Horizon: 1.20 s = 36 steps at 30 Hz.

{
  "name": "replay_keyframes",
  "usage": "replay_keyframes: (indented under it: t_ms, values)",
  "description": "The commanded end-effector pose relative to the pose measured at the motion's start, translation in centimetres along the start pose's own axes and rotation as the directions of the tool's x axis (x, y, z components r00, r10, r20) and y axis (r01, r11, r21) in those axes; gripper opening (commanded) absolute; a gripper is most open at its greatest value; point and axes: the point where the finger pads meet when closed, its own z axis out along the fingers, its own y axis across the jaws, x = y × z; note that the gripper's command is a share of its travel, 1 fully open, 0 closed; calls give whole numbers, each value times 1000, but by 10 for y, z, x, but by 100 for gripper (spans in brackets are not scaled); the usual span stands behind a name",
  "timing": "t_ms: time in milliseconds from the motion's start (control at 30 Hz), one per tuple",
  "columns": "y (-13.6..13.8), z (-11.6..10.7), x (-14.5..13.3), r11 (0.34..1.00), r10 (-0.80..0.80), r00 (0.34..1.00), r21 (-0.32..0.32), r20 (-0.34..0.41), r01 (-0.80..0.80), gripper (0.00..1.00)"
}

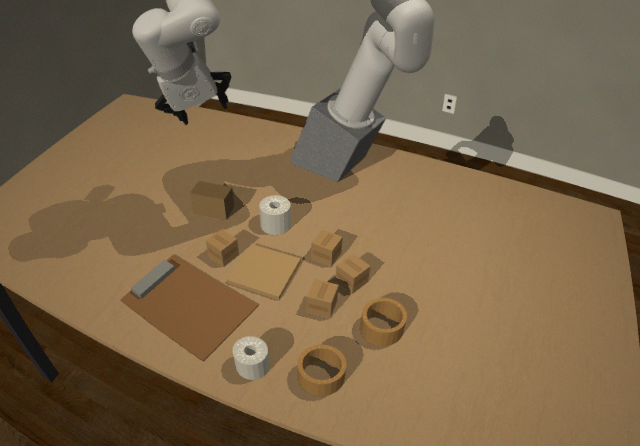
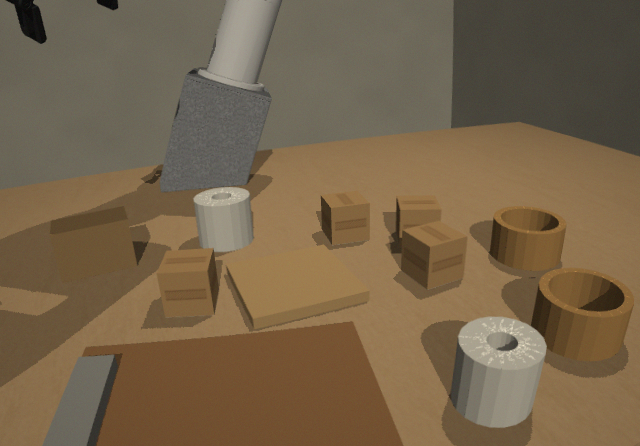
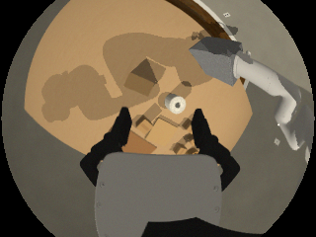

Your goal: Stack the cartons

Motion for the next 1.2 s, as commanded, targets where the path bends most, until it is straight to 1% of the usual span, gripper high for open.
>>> replay_keyframes:
  t_ms: [0, 567, 633, 700, 767, 800, 900, 967, 1033, 1100, 1133, 1167]
  values:
    - [-1, -2, 0, 1000, 1, 1000, 4, 1, -1, 100]
    - [-1, -2, 0, 1000, 1, 1000, 4, 1, -1, 100]
    - [0, -1, -6, 1000, 7, 1000, 9, 6, -7, 100]
    - [1, 1, -24, 999, 25, 999, 24, 21, -26, 100]
    - [4, 6, -59, 997, 63, 997, 47, 52, -65, 100]
    - [8, 10, -82, 994, 89, 993, 59, 74, -94, 100]
    - [18, 18, -119, 972, 204, 964, 83, 168, -220, 100]
    - [28, 25, -145, 941, 304, 922, 73, 241, -329, 100]
    - [40, 32, -167, 915, 374, 885, 43, 277, -401, 100]
    - [40, 32, -167, 915, 374, 885, 43, 277, -401, 100]
    - [55, 42, -198, 860, 475, 811, 15, 340, -510, 100]
    - [62, 47, -206, 842, 509, 788, -7, 348, -540, 100]
